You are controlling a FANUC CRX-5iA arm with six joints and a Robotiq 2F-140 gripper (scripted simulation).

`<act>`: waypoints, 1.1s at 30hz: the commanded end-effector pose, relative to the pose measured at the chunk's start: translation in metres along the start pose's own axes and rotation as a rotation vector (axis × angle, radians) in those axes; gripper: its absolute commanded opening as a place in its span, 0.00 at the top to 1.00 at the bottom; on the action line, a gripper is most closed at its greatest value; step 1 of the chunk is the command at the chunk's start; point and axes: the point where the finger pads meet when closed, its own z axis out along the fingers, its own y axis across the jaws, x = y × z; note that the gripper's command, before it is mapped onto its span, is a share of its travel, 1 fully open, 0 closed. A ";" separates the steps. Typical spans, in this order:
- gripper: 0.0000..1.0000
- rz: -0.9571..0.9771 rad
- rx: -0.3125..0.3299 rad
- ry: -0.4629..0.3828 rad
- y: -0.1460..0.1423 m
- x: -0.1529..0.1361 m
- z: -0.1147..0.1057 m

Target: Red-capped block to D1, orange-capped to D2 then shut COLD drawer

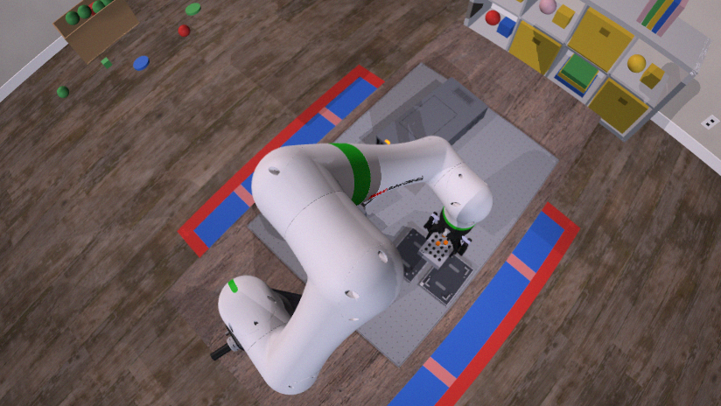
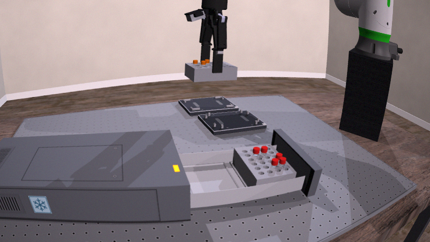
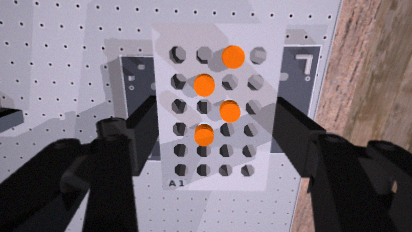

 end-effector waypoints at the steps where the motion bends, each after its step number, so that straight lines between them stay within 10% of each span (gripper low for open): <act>1: 0.90 0.000 -0.001 0.002 0.007 -0.002 -0.001; 33: 0.90 0.000 -0.001 0.002 0.077 -0.029 -0.001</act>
